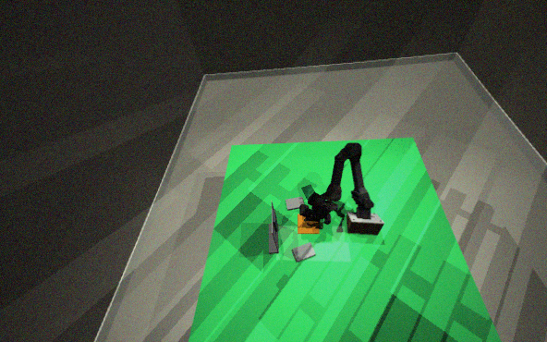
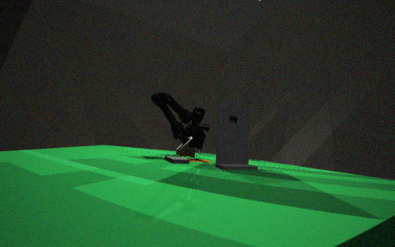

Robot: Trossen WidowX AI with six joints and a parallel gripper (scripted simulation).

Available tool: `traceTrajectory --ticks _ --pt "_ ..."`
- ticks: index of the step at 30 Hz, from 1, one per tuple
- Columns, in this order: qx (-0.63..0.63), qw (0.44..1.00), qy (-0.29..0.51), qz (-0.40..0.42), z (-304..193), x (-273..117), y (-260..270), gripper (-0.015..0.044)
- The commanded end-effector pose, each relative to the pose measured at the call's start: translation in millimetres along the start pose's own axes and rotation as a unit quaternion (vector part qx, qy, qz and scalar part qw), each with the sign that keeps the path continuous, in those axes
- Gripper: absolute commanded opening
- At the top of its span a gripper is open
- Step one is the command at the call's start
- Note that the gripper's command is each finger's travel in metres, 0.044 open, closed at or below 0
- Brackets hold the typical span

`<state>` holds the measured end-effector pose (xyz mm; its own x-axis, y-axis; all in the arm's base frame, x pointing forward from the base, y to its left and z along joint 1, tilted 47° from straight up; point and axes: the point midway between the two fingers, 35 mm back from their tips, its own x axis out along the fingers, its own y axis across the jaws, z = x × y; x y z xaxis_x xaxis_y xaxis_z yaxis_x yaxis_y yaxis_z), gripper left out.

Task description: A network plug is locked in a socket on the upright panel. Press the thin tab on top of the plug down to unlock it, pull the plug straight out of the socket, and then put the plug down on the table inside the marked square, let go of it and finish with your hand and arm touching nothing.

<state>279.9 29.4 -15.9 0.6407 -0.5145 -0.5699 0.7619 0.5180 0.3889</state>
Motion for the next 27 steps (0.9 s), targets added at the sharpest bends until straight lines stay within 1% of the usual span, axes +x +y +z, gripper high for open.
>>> traceTrajectory --ticks 1,27 --pt "-0.005 1.0 0.003 -0.003 -1.2 4.6 -6.3 0.0" --pt "-0.006 1.0 0.0 -0.001 2.1 23.8 -23.7 0.0"
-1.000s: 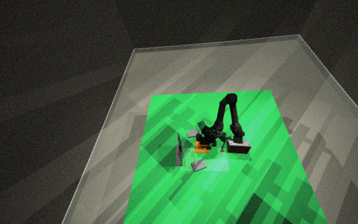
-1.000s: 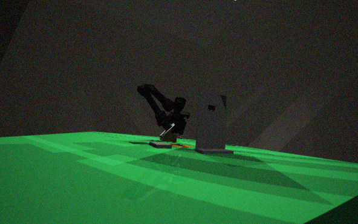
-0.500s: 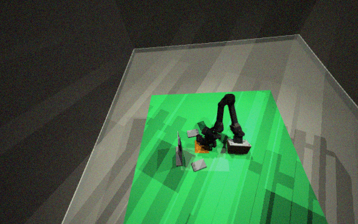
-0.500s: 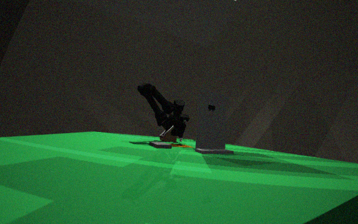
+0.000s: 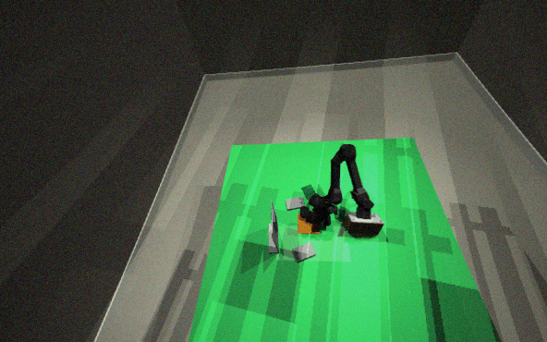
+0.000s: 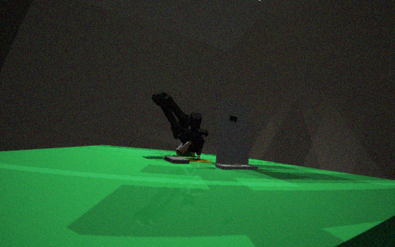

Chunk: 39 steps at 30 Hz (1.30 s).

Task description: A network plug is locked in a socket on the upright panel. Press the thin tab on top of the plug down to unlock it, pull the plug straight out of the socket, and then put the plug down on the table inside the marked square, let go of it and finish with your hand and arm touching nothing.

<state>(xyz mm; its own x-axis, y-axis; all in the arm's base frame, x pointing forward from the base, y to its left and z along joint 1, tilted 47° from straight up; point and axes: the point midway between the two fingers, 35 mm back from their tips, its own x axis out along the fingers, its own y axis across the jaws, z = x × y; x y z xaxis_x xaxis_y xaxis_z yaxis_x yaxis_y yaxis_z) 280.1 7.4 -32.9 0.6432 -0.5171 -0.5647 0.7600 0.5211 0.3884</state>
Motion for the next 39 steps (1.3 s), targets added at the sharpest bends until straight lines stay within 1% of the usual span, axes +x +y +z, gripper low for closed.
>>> traceTrajectory --ticks 1,24,30,39 --pt "-0.005 1.0 0.002 -0.002 -0.5 3.1 -6.4 0.0" --pt "-0.003 1.0 0.0 -0.002 2.2 6.4 -6.4 0.0" --pt "-0.003 1.0 0.0 -0.002 2.2 6.4 -6.4 0.0156" --pt "-0.003 1.0 0.001 -0.003 1.6 2.9 -6.1 0.0156"
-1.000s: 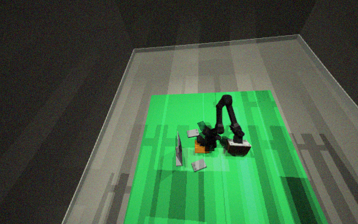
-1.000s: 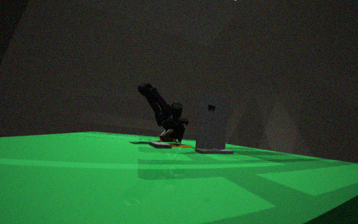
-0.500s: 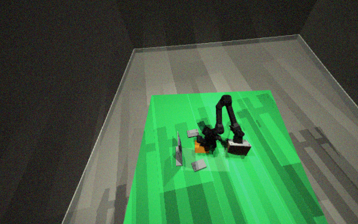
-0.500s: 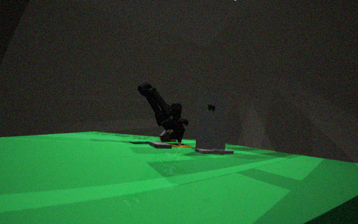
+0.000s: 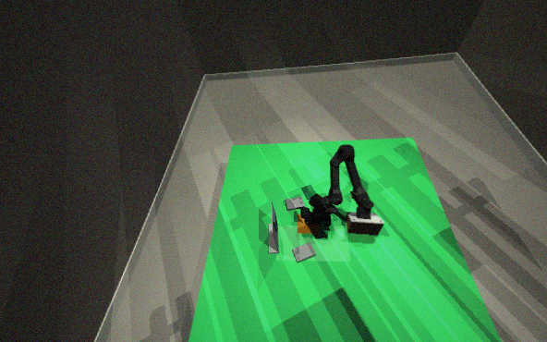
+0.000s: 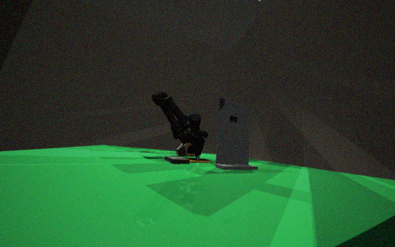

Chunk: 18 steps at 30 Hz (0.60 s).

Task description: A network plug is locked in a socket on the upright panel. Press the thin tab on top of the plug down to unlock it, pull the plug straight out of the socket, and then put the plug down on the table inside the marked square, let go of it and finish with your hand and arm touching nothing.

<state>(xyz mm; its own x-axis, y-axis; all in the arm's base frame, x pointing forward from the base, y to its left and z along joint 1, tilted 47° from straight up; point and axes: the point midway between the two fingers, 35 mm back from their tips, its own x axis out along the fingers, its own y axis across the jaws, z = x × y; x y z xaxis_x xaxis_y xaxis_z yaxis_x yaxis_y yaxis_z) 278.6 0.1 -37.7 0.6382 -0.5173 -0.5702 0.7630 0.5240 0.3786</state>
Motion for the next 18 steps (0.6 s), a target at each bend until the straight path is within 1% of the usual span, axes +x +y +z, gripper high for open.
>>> traceTrajectory --ticks 1,18 --pt "0.002 1.0 -0.001 0.0 0.0 -3.6 0.7 0.0156" --pt "0.001 1.0 0.001 -0.001 -2.0 -21.0 1.1 0.0156"
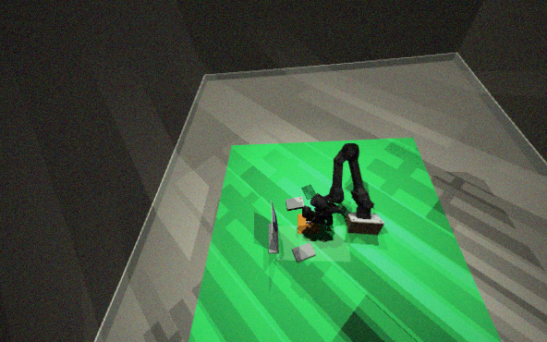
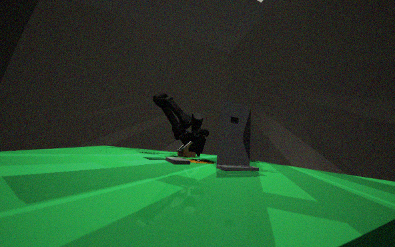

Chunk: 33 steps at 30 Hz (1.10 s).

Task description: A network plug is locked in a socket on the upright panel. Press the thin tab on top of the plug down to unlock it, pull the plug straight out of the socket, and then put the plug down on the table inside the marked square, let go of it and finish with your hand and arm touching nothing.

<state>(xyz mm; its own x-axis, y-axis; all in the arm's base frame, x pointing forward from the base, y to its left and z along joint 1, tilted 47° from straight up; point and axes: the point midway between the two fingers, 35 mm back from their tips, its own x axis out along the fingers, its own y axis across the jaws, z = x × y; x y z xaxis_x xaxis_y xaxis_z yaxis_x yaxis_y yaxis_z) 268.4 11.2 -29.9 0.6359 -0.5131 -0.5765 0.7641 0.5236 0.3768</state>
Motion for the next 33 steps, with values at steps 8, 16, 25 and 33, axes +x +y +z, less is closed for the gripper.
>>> traceTrajectory --ticks 8,16,25,33 --pt "0.001 1.0 -0.002 0.0 0.1 -10.3 1.0 0.0156" --pt "0.002 1.0 0.0 -0.001 -2.1 -15.5 6.3 0.0156" --pt "0.002 1.0 0.002 -0.002 -4.0 -22.0 12.1 0.0156" --pt "0.002 1.0 0.003 -0.003 -5.2 -28.4 17.1 0.0156"
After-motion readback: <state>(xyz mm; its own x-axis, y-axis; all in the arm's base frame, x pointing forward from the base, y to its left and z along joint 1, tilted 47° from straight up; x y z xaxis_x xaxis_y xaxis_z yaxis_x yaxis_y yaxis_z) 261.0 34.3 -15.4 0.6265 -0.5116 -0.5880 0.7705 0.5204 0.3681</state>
